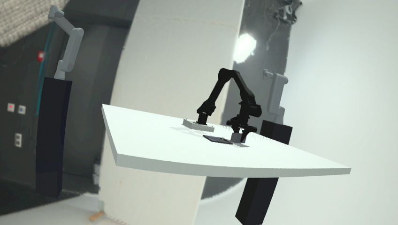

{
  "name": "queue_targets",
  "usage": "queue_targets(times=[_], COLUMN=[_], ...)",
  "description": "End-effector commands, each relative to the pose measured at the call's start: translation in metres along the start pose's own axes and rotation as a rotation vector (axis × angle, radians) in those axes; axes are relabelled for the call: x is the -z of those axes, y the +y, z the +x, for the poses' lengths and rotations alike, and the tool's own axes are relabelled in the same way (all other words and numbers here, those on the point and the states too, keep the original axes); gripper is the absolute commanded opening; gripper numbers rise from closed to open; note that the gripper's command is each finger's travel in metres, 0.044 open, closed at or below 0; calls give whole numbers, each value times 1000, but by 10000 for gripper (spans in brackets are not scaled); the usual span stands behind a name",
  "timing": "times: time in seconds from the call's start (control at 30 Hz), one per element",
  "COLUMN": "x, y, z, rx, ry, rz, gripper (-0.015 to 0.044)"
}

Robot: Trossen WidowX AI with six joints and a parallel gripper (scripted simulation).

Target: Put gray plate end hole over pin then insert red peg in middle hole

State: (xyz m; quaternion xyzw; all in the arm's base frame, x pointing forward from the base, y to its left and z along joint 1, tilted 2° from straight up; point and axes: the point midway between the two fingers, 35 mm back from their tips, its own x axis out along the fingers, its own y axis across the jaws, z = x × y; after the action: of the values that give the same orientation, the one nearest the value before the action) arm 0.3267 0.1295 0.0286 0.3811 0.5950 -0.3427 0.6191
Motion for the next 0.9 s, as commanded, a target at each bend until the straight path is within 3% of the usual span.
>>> queue_targets(times=[0.0, 0.87], x=[0, -10], y=[2, 4], z=[-12, -93], rx=[-9, -3], ry=[-5, -4], rz=[-18, 17], gripper=[0, 0])
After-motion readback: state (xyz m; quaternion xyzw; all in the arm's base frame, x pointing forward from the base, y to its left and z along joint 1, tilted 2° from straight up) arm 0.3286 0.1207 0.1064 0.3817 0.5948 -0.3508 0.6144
